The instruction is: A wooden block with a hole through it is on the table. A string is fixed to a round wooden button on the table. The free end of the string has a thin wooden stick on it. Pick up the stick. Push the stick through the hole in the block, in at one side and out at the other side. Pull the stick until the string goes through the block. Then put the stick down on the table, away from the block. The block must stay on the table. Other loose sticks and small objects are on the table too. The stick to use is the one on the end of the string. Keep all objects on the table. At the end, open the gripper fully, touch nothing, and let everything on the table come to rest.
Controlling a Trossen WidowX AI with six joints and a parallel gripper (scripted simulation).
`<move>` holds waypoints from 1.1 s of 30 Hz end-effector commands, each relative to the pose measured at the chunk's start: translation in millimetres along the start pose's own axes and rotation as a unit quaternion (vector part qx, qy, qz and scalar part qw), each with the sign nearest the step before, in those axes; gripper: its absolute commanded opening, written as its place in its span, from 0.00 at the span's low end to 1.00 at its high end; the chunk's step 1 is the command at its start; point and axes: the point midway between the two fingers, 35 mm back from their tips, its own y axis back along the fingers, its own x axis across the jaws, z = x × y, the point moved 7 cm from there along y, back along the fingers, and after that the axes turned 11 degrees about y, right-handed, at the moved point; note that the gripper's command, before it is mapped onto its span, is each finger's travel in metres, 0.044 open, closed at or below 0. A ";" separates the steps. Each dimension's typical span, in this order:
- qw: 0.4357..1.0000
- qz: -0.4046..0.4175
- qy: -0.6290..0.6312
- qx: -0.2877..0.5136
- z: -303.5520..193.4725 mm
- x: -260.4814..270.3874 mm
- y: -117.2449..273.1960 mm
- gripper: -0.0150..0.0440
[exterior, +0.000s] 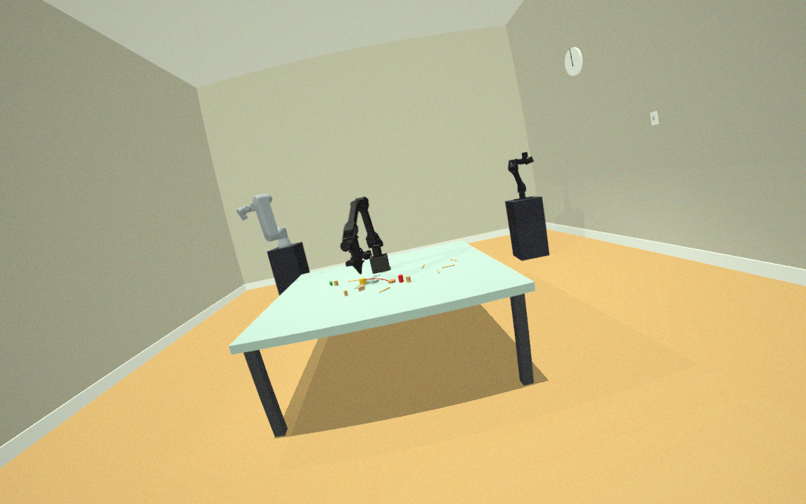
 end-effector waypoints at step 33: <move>1.000 0.000 0.000 0.000 0.0 0.0 0.0 0.25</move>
